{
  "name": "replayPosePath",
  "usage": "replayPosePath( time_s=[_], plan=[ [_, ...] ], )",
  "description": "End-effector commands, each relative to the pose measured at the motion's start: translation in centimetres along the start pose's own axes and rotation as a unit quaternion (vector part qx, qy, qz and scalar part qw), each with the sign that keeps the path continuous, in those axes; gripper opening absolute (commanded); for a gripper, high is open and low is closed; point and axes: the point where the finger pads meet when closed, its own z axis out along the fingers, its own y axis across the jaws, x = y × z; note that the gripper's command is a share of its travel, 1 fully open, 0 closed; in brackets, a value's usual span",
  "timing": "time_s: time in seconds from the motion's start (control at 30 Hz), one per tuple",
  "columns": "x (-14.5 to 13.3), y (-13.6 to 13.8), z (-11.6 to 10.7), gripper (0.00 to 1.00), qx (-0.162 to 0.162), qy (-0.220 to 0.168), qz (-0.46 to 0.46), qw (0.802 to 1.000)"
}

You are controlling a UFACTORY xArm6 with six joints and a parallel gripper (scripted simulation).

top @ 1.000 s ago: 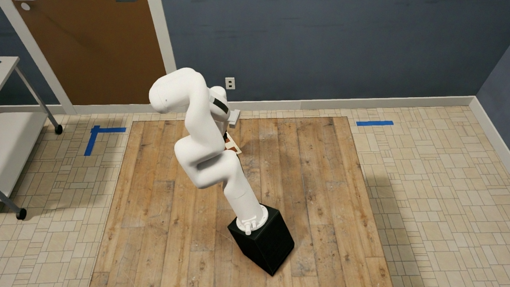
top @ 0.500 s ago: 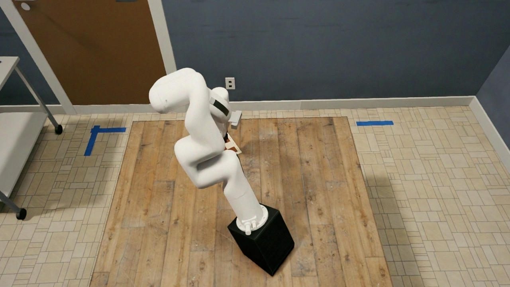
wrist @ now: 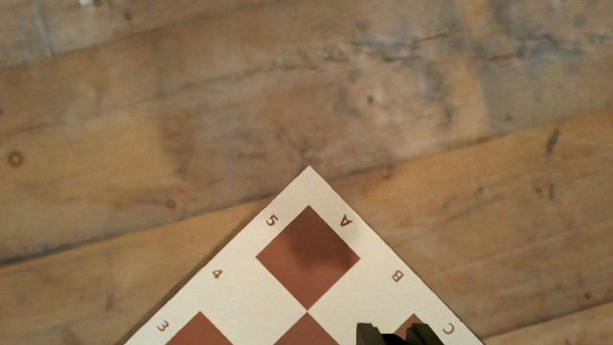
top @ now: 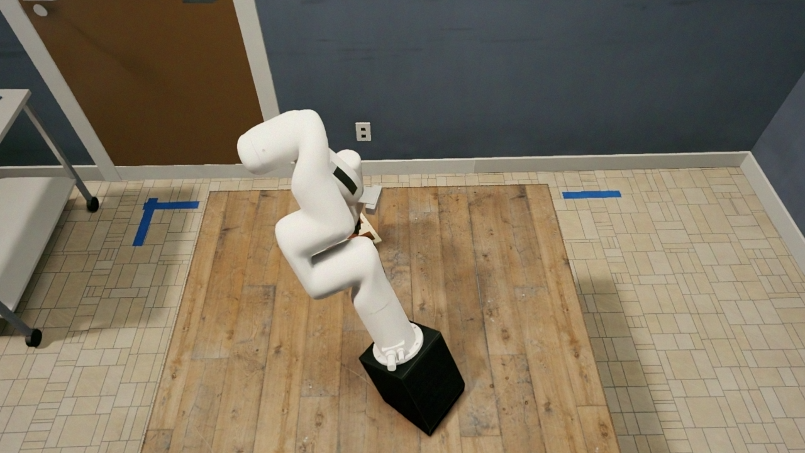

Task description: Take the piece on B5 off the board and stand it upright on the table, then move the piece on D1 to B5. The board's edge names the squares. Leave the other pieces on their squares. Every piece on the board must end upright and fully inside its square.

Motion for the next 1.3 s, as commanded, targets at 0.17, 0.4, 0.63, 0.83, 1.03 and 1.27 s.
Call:
replayPosePath(
  time_s=[0.17,0.4,0.63,0.83,1.03,1.27],
  plan=[
    [-0.2,-0.3,3.6,0.0,0.003,-0.004,-0.001,1.0],
    [-0.2,-0.3,5.0,0.0,0.003,-0.004,-0.001,1.0],
    [-0.2,-0.3,5.1,0.0,0.003,-0.004,-0.001,1.0],
    [-0.2,-0.3,5.1,0.0,0.003,-0.004,-0.001,1.0],
    [-0.2,-0.3,5.1,0.0,0.003,-0.004,-0.001,1.0],
    [-0.2,-0.3,5.1,0.0,0.003,-0.004,-0.001,1.0]
  ],
)
